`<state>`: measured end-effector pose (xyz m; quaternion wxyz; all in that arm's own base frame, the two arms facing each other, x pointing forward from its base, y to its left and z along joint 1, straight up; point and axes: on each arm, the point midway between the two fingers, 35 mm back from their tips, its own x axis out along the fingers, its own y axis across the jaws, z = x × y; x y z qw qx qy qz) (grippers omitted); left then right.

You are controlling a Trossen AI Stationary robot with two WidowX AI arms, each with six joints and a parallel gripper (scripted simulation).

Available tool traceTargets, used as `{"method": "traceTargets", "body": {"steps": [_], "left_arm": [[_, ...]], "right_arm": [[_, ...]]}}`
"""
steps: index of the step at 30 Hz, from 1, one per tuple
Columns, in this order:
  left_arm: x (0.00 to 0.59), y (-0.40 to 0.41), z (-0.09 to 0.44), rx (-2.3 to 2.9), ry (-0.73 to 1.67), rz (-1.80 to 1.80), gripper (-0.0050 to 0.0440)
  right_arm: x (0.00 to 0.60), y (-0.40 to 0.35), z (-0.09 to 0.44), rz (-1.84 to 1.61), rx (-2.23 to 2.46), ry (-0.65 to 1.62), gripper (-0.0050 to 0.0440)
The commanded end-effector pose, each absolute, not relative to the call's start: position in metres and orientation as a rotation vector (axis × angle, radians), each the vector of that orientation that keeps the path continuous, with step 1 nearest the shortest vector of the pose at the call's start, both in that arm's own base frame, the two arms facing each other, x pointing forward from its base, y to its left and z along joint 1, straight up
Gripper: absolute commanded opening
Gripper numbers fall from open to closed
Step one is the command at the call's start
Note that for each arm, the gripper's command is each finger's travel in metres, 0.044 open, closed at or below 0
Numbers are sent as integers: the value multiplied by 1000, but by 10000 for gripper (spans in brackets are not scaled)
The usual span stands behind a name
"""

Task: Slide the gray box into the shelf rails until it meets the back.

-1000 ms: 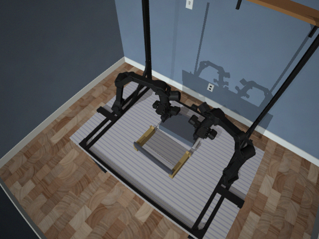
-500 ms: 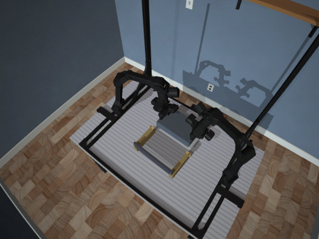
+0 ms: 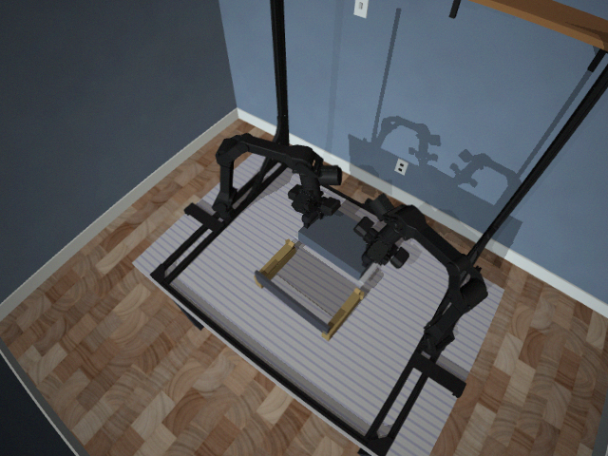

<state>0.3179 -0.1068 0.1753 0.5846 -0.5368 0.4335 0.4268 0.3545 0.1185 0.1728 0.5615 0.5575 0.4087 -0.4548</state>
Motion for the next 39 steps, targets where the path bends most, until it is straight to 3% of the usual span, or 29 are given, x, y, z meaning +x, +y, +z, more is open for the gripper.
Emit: {"method": "traceTargets", "body": {"steps": [1,39], "left_arm": [[320,-107,188,-1282,988,965,0],[321,-109,169,-1279,991,961,0]], "right_arm": [[355,120,188,-1031,1333,939,0],[355,122,169,-1035,1336,936,0]]}}
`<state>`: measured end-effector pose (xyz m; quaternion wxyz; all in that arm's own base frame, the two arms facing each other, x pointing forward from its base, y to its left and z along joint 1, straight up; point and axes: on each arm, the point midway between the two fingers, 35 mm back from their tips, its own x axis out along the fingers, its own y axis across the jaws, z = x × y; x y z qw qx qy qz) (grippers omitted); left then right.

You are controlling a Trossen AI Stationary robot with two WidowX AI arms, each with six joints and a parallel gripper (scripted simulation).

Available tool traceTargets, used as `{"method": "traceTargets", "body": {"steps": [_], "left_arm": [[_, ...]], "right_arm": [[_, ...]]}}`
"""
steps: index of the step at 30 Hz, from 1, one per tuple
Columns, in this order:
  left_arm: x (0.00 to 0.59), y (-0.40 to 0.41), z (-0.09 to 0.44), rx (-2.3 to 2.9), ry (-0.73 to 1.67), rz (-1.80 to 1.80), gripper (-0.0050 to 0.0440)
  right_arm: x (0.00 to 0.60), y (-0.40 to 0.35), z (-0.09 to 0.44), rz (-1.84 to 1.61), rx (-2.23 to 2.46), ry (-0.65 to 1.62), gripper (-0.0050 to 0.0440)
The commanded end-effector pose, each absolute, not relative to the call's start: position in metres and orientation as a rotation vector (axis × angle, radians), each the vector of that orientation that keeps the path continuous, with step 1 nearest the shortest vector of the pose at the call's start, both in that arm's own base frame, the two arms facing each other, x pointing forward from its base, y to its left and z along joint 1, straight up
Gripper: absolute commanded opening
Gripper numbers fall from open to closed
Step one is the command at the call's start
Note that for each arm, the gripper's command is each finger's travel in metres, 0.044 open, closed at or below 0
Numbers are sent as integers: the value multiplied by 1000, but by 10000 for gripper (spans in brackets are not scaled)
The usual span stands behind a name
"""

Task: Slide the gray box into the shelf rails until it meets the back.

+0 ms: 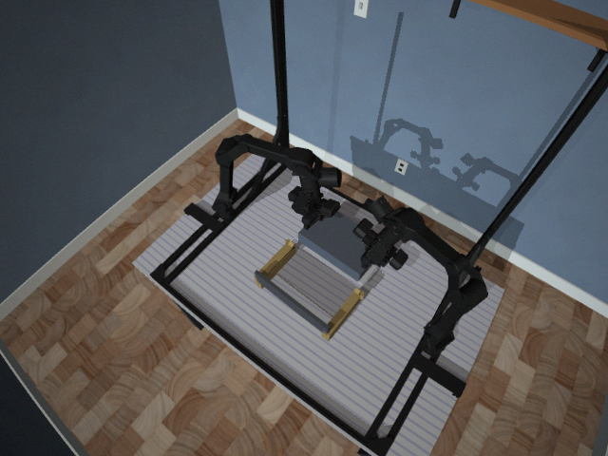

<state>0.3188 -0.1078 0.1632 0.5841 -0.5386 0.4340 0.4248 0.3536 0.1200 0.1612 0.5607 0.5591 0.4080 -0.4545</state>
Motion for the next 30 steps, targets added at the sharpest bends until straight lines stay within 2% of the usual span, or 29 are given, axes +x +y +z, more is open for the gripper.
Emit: {"method": "traceTargets", "body": {"steps": [1,30], "left_arm": [[321,-109,168,-1279,991,961,0],[321,-111,142,-1274,995,956,0]], "right_arm": [[355,122,168,-1035,1336,936,0],[352,124,142,-1040,1340,932,0]]}}
